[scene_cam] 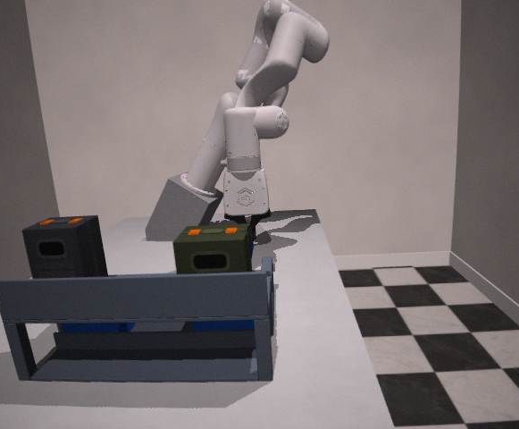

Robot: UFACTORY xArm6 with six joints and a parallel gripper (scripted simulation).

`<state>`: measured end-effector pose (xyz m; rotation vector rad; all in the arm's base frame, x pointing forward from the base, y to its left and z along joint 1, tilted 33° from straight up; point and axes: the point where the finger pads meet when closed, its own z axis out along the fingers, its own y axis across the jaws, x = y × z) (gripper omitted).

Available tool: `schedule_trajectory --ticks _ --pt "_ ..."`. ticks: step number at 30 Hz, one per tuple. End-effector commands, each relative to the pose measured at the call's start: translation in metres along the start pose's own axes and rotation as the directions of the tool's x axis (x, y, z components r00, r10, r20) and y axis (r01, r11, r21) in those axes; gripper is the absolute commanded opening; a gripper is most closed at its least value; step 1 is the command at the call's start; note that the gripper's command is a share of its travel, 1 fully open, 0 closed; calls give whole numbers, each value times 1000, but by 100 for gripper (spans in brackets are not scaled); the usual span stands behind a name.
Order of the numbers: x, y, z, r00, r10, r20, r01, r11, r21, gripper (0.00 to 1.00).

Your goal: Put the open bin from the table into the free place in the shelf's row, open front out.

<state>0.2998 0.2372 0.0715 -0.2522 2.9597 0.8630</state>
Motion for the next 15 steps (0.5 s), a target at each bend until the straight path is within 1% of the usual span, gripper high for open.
schedule_trajectory --ticks 1,6,15 --pt "-1 0 -1 1000 0 2 0 1000 0 0" --pt "0 -15 0 1000 0 2 0 1000 0 0" --pt "0 -15 0 1000 0 2 0 1000 0 0"
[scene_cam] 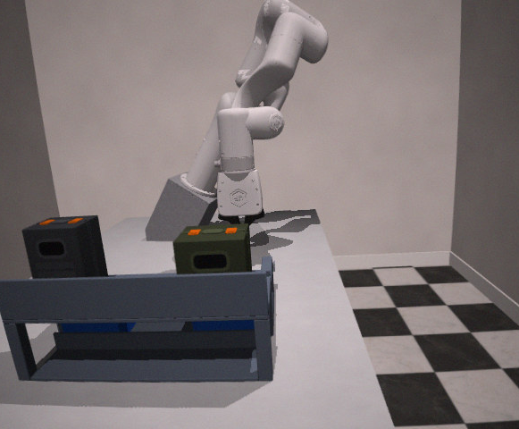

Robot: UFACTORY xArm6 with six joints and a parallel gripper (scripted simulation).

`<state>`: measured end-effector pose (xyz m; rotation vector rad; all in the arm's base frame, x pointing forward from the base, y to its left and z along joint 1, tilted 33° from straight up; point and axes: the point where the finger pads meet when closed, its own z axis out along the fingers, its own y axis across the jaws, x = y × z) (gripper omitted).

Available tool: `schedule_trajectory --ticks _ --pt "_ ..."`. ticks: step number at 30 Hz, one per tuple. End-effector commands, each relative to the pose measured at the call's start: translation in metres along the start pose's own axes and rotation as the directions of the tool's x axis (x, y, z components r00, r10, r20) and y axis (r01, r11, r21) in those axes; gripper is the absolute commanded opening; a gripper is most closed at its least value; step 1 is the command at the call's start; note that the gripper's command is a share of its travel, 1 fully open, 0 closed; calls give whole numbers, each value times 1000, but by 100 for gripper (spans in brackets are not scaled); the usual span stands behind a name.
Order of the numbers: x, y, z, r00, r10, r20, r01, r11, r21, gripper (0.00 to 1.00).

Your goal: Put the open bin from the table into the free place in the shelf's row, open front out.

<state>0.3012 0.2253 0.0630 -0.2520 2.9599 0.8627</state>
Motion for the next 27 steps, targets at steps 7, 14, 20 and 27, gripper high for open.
schedule_trajectory --ticks 7,14,20,27 --pt "0 -12 0 1000 -1 3 1 1000 0 0" --pt "0 -15 0 1000 -1 3 1 1000 0 0" --pt "0 -15 0 1000 -1 3 1 1000 0 0" --pt "1 -29 1 1000 -1 2 1 1000 0 0"
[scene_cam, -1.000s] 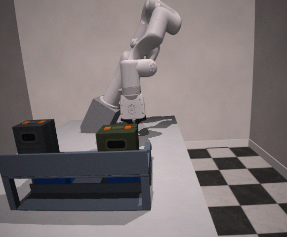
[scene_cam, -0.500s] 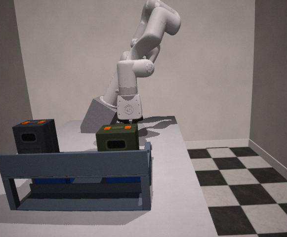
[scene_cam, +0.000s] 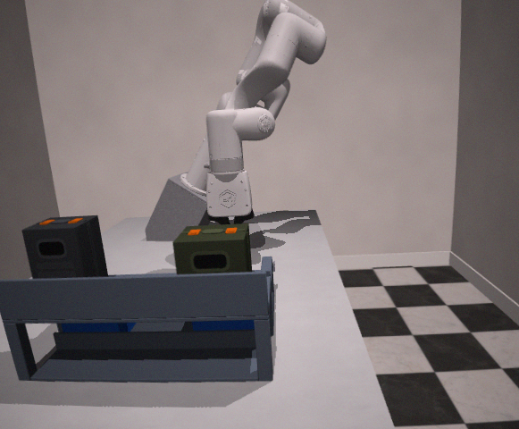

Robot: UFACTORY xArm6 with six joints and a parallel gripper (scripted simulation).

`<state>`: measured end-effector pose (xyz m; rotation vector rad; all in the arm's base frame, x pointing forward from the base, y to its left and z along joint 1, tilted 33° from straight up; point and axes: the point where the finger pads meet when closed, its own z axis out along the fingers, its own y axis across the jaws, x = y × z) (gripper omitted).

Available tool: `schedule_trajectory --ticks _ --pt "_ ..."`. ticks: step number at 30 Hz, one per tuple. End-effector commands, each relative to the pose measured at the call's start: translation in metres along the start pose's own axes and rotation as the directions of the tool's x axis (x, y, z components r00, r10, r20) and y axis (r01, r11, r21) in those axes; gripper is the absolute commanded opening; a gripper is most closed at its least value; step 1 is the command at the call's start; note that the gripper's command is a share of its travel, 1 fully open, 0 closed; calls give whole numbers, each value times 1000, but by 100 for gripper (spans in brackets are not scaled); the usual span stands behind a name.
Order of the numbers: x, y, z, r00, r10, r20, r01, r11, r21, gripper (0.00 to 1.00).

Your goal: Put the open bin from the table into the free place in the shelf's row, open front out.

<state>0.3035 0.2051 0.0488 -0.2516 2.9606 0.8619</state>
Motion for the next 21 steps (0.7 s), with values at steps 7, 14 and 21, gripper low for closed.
schedule_trajectory --ticks 7,14,21 --pt "-1 -5 0 1000 -1 3 1 1000 -1 0" --pt "0 -17 0 1000 -1 3 1 1000 -1 0" --pt "0 -20 0 1000 -1 3 1 1000 -1 0"
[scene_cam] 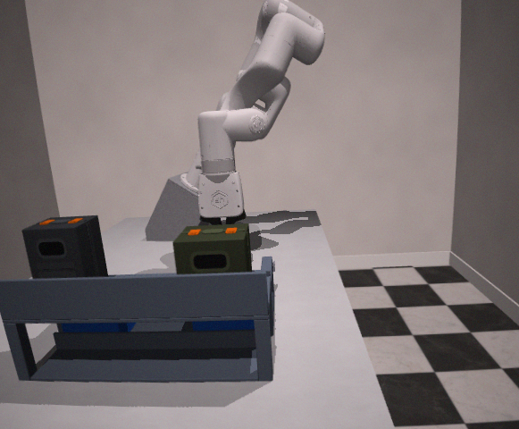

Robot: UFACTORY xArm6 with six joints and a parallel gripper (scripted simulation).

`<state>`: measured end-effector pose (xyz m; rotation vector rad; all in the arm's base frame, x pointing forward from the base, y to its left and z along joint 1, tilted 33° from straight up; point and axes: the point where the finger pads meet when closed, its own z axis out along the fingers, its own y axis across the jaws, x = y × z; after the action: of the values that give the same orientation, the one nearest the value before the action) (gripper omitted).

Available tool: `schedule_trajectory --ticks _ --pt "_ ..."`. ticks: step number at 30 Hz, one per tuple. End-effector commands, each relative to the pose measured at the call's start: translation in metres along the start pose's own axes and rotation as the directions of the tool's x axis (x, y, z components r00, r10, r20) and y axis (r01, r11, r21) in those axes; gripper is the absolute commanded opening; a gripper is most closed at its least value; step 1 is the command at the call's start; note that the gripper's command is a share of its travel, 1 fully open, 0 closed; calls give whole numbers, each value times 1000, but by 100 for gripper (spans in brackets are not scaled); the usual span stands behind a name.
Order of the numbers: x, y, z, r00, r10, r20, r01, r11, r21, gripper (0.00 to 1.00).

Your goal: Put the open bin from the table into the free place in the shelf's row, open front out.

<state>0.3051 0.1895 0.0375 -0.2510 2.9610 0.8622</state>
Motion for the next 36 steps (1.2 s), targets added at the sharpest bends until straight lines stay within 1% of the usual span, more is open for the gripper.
schedule_trajectory --ticks 1,6,11,23,28,36 --pt "-1 0 -1 1000 -2 3 2 1000 -1 0" --pt "-1 0 -1 1000 -2 3 2 1000 -1 0" --pt "0 -23 1 1000 -2 3 2 1000 0 0" --pt "0 -23 1 1000 -2 3 2 1000 0 0" --pt "2 -38 1 1000 -2 3 2 1000 0 0" --pt "2 -38 1 1000 -2 3 2 1000 0 0"
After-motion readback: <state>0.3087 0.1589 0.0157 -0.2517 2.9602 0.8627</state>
